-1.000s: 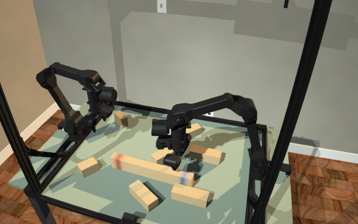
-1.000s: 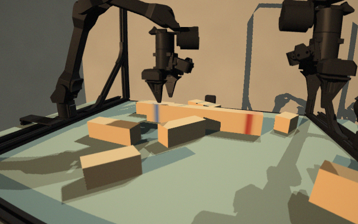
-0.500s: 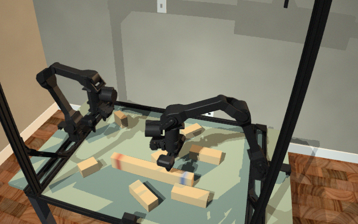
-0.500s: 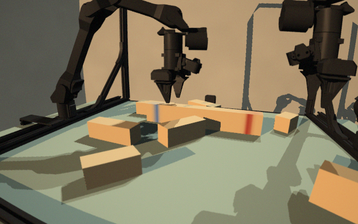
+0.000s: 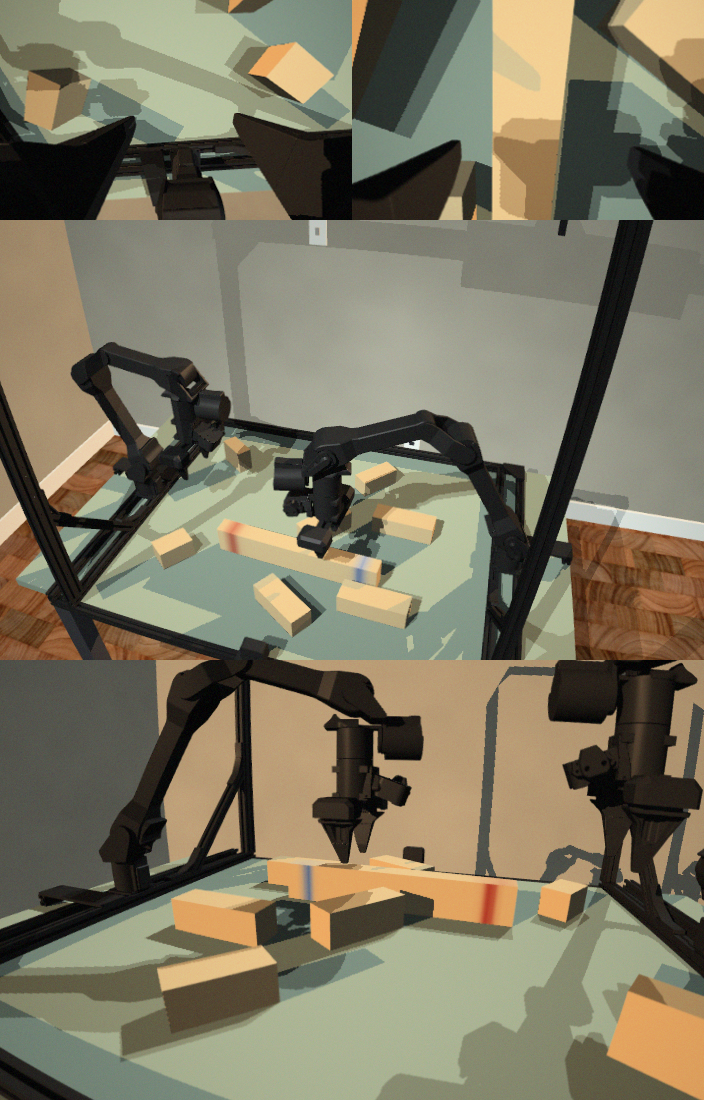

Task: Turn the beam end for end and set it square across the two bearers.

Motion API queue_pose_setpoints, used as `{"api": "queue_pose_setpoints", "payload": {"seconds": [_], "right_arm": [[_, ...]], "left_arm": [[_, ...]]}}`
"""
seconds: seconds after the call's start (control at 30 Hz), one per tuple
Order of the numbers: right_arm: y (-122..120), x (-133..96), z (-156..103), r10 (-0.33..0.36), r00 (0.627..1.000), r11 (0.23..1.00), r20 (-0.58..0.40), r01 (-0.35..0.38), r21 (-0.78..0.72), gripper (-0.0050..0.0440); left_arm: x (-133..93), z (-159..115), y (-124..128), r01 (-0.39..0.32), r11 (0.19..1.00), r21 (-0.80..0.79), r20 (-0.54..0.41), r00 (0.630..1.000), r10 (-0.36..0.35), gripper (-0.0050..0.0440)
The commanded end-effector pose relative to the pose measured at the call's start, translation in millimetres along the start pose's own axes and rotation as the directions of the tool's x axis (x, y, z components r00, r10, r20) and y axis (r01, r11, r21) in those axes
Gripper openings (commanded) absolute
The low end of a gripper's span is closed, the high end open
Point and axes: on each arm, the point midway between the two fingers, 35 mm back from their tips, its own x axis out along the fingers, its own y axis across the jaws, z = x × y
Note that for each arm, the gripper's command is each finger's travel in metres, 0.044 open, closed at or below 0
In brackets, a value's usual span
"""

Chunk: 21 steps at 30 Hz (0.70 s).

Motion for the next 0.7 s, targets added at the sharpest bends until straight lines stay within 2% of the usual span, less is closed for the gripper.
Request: {"api": "queue_pose_setpoints", "payload": {"seconds": [0.0,0.37,0.67], "right_arm": [[2.8,2.6,5.6,-0.001,1.0,1.0,-0.003,0.001,0.002,0.041],[8.5,6.8,16.8,-0.001,1.0,1.0,-0.003,0.001,0.002,0.041],[9.2,27.5,18.6,-0.001,1.0,1.0,-0.003,0.001,0.002,0.041]], "left_arm": [[0.4,-0.8,-0.1,0.001,1.0,0.002,-0.003,1.0,-0.001,0.044],[0.4,-0.8,-0.1,0.001,1.0,0.002,-0.003,1.0,-0.001,0.044],[0.4,-0.8,-0.1,0.001,1.0,0.002,-0.003,1.0,-0.001,0.044]]}}
